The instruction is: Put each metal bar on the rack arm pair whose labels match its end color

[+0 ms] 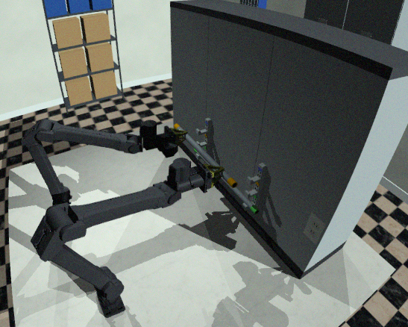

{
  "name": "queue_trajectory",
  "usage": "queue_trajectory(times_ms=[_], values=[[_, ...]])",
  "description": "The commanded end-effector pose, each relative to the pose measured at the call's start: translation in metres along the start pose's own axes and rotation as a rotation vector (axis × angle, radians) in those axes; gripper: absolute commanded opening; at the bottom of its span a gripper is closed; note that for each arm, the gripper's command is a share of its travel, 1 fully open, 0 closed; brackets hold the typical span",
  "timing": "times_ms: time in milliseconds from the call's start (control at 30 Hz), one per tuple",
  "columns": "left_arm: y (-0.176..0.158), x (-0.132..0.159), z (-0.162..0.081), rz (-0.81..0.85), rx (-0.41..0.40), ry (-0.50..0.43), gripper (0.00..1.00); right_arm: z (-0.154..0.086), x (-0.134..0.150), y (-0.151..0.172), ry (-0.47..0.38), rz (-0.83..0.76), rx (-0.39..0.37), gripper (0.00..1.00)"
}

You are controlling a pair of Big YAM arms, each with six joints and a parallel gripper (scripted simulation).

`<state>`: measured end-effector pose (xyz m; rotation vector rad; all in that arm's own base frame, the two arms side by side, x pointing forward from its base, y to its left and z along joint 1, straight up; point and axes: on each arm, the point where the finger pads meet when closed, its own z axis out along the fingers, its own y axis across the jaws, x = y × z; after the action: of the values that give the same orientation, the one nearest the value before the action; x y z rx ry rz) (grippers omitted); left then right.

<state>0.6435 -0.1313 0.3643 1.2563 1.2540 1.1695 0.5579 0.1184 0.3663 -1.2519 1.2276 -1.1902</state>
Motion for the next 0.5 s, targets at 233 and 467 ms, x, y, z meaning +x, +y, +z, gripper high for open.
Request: queue_trajectory(times_ms=[233, 467], values=[[0.050, 0.005, -0.027, -0.019, -0.100, 0.008, 0.00, -0.025, 0.004, -0.046, 0.009, 0.027, 0.099, 0.00], [0.048, 0.005, -0.038, -0.019, -0.100, 0.008, 0.00, -0.037, 0.004, -0.044, 0.009, 0.027, 0.099, 0.00]])
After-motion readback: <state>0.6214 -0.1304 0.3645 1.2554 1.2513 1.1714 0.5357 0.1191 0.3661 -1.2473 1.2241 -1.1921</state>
